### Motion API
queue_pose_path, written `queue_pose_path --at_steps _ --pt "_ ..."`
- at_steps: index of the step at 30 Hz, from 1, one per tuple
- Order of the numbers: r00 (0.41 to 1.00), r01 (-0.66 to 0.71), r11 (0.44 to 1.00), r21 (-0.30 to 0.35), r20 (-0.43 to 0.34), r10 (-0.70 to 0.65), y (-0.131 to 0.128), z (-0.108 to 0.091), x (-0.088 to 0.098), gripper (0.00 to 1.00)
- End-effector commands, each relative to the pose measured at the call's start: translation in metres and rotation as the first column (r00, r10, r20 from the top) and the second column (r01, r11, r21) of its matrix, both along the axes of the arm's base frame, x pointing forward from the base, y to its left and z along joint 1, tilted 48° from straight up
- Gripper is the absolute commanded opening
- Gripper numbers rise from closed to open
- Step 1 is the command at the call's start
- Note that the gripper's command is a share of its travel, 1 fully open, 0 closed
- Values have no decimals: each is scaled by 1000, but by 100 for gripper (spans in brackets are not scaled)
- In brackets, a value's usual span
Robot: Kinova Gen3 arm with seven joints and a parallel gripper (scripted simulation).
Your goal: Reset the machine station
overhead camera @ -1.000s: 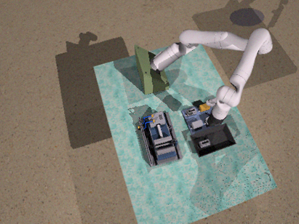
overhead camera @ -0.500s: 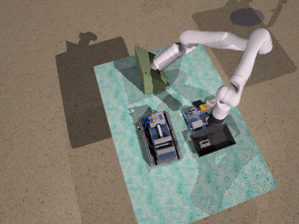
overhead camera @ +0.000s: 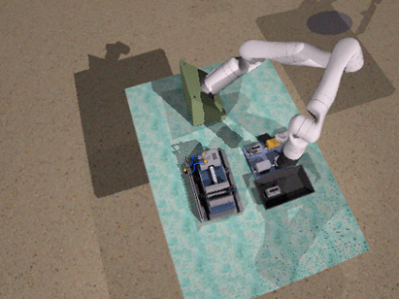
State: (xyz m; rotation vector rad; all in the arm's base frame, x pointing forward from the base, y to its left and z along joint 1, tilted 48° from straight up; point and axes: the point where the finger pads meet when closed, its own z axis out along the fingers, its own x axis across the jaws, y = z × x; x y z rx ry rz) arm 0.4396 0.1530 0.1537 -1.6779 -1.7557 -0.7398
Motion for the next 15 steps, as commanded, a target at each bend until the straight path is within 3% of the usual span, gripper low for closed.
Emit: queue_pose_path --at_steps 1,15 --pt "1000 -3 1000 1 8 3 0 -1 0 0" --pt "1000 -6 1000 0 14 6 -15 13 4 0"
